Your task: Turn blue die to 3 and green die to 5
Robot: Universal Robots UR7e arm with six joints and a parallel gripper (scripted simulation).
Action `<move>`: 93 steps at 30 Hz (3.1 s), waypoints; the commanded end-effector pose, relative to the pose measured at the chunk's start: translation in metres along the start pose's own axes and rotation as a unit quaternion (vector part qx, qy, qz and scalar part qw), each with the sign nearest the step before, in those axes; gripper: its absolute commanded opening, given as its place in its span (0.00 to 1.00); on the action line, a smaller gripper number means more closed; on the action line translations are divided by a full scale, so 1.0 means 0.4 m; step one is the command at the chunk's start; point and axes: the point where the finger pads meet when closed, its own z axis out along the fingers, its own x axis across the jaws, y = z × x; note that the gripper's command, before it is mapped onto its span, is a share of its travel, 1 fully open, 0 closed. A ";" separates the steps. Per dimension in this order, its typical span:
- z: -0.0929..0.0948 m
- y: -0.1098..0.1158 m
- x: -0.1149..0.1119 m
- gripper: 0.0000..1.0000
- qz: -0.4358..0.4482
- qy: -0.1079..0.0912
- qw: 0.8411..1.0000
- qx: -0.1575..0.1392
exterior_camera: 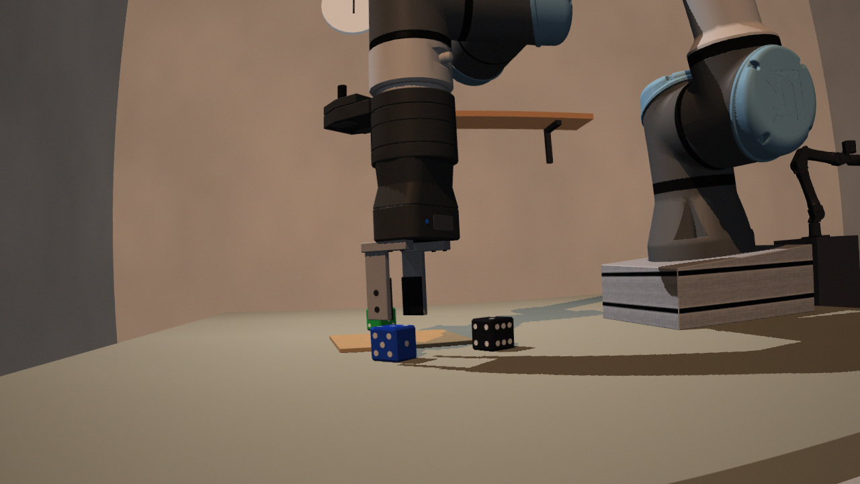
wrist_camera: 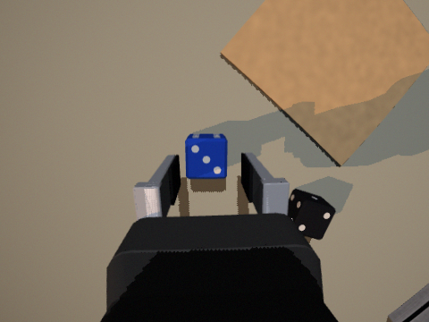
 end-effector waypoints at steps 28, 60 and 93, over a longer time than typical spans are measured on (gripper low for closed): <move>-0.001 -0.001 -0.001 0.87 0.000 -0.001 1.000 0.000; 0.089 -0.001 -0.001 0.87 0.000 -0.001 1.000 0.000; 0.089 -0.001 -0.001 0.87 0.000 -0.001 1.000 0.000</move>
